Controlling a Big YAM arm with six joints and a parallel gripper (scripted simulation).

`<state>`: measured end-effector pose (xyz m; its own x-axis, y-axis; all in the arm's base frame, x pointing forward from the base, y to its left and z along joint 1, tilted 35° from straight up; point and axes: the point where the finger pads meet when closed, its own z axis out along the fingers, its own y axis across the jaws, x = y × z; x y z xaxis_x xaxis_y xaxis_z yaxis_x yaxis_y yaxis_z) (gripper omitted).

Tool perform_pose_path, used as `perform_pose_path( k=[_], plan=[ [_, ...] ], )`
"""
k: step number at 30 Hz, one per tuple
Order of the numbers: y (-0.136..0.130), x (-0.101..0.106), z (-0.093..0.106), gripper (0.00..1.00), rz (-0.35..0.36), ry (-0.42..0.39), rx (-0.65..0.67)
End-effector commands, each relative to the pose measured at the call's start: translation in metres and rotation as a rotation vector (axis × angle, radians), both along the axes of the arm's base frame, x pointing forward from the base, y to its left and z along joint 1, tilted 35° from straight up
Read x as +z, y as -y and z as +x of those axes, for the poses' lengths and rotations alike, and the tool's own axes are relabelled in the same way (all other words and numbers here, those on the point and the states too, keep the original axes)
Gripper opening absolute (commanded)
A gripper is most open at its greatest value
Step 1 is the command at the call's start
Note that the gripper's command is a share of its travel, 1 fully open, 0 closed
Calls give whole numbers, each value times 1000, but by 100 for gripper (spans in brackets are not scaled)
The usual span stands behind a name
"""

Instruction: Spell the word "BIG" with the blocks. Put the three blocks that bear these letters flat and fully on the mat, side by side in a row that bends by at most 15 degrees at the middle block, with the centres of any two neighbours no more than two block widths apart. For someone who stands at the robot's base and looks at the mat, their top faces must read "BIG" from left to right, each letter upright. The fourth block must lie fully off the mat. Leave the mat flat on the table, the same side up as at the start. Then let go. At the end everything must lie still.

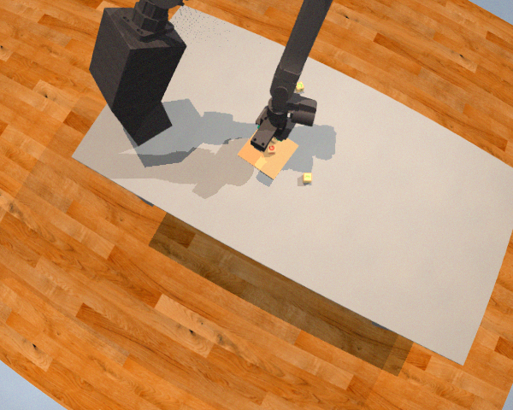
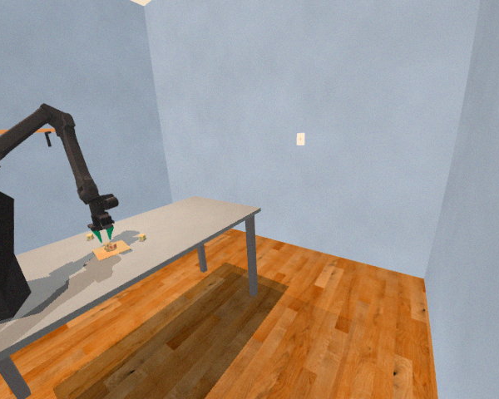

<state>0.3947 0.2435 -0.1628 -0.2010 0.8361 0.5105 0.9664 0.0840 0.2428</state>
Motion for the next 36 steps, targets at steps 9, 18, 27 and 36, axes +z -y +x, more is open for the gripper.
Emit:
perform_pose_path(
  k=[9, 18, 27, 36],
  plan=[
    [12, 18, 4, 39, 3, 16, -12],
    [10, 21, 7, 39, 7, 24, -9],
    [15, 22, 4, 39, 4, 18, -11],
    [27, 40, 1, 39, 5, 20, -10]
  ],
)
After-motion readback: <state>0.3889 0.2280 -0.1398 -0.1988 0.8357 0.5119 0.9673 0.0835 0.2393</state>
